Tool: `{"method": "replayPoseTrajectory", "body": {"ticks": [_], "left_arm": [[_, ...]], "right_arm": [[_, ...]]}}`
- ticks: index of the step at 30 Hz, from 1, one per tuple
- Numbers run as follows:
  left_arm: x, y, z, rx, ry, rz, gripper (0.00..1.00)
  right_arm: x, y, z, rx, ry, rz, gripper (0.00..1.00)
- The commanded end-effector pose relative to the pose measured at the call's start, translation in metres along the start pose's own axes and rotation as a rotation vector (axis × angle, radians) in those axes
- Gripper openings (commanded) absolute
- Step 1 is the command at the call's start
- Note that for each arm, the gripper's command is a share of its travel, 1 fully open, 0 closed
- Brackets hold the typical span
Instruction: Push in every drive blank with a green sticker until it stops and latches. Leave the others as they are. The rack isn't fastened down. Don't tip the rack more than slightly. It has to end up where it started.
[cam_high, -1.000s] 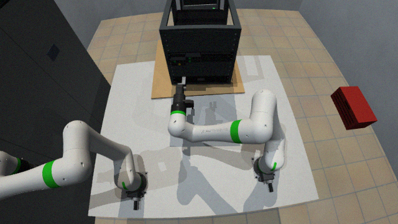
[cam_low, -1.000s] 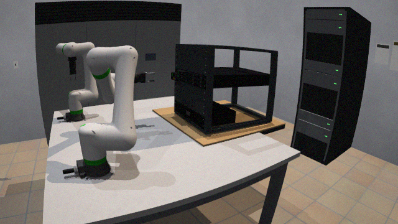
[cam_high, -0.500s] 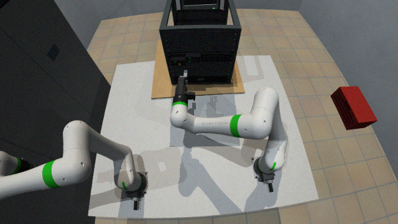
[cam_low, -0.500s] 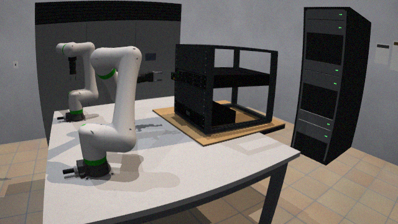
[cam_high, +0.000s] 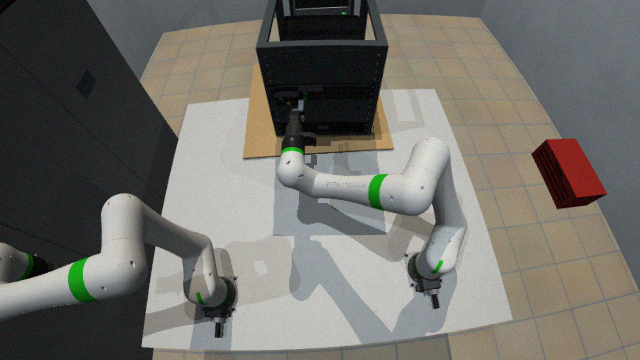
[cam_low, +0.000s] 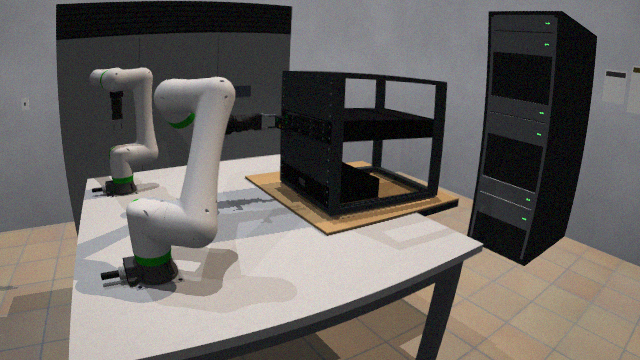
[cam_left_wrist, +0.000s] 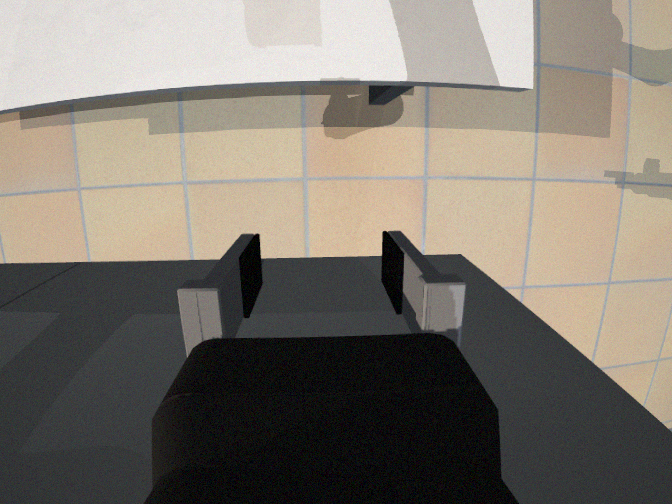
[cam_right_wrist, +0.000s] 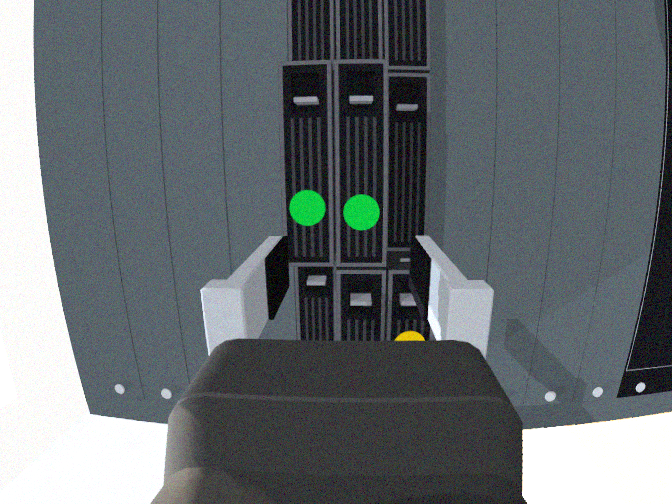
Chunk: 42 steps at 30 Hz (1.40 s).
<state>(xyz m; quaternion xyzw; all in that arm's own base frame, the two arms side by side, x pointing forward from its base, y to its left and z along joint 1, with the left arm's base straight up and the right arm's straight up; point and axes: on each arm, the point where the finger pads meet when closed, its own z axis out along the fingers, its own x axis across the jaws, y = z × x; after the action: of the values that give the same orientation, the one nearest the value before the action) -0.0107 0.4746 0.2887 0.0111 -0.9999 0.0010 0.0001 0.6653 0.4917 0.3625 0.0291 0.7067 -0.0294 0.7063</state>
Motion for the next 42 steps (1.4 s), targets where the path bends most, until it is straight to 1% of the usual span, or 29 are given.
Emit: {"method": "replayPoseTrajectory", "body": {"ticks": [1, 7, 42], "left_arm": [[-0.0002, 0.0003, -0.0009, -0.002, 0.000, 0.000, 1.00], [-0.0002, 0.0003, -0.0009, -0.002, 0.000, 0.000, 1.00], [-0.0002, 0.0003, -0.0009, -0.002, 0.000, 0.000, 1.00]], "right_arm": [[-0.0019, 0.0000, 0.0028, 0.000, -0.002, 0.002, 1.00], [-0.0022, -0.0007, 0.0079, 0.000, -0.002, 0.002, 1.00], [-0.0022, -0.0007, 0.0079, 0.000, -0.002, 0.002, 1.00]]}}
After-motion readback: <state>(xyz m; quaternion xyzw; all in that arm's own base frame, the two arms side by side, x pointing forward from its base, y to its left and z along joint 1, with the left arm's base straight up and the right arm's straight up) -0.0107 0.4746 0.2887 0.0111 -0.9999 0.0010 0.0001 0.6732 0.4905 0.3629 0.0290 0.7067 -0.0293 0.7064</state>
